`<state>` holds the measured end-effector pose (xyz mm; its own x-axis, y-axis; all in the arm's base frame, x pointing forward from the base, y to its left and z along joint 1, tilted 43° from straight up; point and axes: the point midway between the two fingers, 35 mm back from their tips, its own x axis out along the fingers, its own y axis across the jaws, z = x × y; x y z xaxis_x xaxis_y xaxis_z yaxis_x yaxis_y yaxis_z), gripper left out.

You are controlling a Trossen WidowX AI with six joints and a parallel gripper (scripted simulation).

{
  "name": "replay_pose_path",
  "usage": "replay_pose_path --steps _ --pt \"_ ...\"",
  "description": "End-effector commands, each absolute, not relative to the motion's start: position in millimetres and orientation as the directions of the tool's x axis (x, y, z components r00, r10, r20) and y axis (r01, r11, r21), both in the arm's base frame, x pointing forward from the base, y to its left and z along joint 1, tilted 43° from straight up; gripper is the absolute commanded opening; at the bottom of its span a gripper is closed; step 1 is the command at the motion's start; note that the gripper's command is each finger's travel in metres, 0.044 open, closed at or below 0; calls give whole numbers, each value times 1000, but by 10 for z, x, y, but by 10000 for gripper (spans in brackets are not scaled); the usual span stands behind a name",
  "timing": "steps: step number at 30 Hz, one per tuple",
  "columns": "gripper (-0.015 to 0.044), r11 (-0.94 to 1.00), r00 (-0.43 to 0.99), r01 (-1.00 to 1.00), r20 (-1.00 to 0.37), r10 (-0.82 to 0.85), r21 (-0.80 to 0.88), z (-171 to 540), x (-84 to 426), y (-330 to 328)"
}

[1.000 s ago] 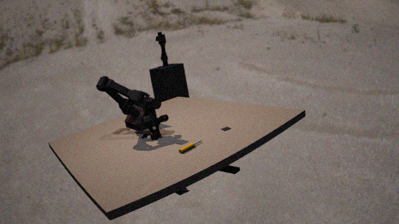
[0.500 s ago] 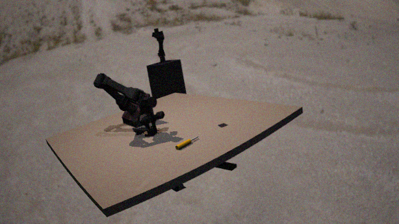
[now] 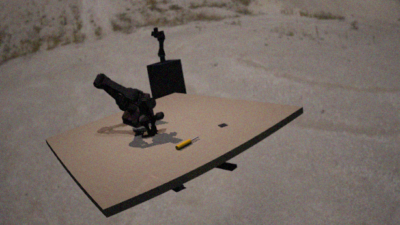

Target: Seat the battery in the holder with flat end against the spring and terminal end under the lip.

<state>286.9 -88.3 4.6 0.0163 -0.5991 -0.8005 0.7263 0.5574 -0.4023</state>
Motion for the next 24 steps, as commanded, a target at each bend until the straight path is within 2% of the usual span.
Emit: replay_pose_path --steps 1,8,12,24 --pt "76 560 15 723 -801 -598 -405 52 2868 -891" --pt "76 560 15 724 -802 -598 -404 54 2870 -891" --pt "178 560 15 724 -802 -598 -404 54 2870 -891" --pt "178 558 16 727 -802 -597 -401 159 2875 -787"
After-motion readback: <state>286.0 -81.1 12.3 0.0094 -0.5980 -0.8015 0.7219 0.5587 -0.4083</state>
